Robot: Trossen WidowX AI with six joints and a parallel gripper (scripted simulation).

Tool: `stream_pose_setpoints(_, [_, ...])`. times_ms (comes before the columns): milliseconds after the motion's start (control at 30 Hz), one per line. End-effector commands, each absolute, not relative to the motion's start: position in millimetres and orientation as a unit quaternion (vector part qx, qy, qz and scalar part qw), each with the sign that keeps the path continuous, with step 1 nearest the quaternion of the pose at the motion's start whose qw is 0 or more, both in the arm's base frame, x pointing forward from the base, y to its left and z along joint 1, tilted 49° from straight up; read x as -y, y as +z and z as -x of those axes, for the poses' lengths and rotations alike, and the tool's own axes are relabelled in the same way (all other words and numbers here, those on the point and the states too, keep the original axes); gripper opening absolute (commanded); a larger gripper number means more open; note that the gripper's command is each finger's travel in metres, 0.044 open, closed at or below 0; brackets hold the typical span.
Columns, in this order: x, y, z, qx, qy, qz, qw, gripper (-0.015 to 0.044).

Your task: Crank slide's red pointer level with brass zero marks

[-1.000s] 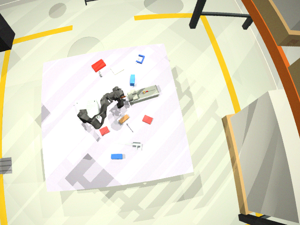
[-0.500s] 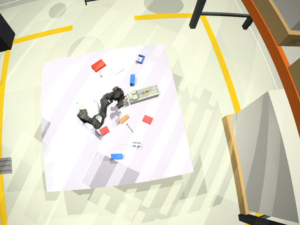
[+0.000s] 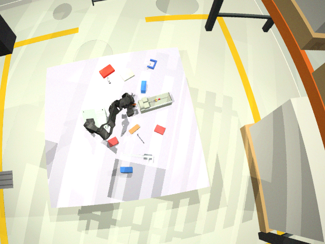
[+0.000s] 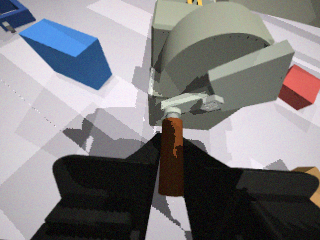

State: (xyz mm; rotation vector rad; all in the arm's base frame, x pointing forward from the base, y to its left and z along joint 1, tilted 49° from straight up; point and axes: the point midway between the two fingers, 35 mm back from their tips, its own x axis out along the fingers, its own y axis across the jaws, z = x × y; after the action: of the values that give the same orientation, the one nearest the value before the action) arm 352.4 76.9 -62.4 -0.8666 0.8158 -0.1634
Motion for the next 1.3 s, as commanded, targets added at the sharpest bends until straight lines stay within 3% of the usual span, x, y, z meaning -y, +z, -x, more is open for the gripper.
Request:
stream_pose_setpoints(0, [-86,-62,-351,-0.380,-0.069,0.409,0.826,0.0000])
stream_pose_setpoints(1267, [-108,-34,-352,-0.381,-0.068,0.409,0.827,0.0000])
